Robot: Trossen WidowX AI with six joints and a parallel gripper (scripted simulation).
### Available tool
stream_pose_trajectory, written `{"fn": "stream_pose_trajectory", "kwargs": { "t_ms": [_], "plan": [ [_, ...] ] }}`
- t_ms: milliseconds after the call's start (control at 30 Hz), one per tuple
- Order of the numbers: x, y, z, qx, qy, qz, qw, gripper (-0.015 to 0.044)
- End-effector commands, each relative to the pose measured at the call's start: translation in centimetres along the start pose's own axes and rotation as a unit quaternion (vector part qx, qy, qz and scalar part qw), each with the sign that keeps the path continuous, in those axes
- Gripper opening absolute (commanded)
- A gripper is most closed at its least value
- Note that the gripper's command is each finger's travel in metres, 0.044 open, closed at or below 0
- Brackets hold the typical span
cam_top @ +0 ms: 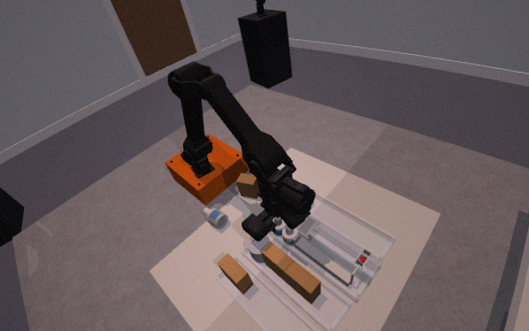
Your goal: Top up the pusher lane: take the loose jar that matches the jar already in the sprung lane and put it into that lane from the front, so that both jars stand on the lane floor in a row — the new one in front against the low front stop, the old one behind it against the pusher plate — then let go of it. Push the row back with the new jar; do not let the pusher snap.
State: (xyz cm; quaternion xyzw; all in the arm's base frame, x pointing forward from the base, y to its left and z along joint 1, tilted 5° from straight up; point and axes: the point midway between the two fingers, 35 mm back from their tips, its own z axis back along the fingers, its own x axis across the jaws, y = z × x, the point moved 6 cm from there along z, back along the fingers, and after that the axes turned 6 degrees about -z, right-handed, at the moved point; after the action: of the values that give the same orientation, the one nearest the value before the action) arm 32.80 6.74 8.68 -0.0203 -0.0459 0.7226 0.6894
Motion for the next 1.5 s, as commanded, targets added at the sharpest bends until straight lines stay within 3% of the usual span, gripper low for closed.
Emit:
{"fn": "stream_pose_trajectory", "kwargs": {
  "t_ms": [0, 1467],
  "plan": [
    [0.02, -0.27, -0.17, -0.008, 0.0, 0.002, 1.0, 0.0],
    [-0.05, 0.39, -0.41, -0.008, 0.0, 0.002, 1.0, 0.0]
  ]
}}
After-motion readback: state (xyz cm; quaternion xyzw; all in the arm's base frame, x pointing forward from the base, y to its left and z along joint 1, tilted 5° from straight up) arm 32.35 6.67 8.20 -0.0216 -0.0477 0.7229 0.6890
